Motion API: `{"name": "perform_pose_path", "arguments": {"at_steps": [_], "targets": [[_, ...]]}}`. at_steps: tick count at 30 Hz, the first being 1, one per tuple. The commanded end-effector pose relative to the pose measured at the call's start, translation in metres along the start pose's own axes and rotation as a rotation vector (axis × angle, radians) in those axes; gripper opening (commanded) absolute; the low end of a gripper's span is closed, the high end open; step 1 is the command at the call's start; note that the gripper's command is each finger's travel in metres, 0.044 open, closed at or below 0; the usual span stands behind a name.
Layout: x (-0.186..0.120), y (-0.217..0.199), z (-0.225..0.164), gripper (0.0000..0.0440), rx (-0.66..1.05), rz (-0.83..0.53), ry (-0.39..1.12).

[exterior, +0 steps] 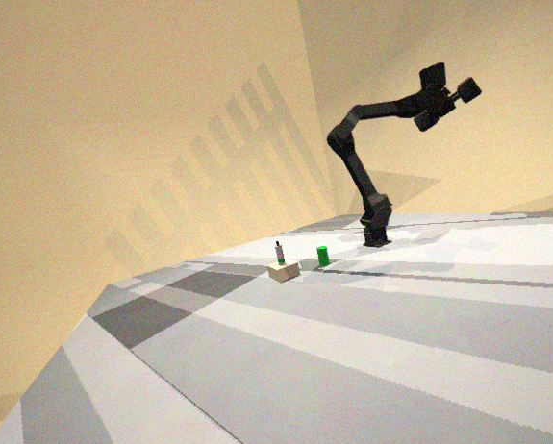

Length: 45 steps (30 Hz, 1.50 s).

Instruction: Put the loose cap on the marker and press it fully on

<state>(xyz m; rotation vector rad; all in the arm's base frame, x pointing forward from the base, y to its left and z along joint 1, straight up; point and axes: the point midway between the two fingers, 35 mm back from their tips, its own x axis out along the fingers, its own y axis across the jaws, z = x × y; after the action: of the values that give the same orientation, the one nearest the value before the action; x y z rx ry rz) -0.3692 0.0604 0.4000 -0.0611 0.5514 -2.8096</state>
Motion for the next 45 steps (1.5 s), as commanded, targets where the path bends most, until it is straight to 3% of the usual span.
{"name": "perform_pose_path", "arguments": {"at_steps": [1,8,45], "targets": [[-0.001,0.000,-0.001,0.0374,0.002,-0.002,0.007],[-0.011,-0.002,-0.014,0.0218,0.017,-0.015,0.070],[-0.078,0.000,-0.082,0.0319,0.137,-0.055,0.397]]}}
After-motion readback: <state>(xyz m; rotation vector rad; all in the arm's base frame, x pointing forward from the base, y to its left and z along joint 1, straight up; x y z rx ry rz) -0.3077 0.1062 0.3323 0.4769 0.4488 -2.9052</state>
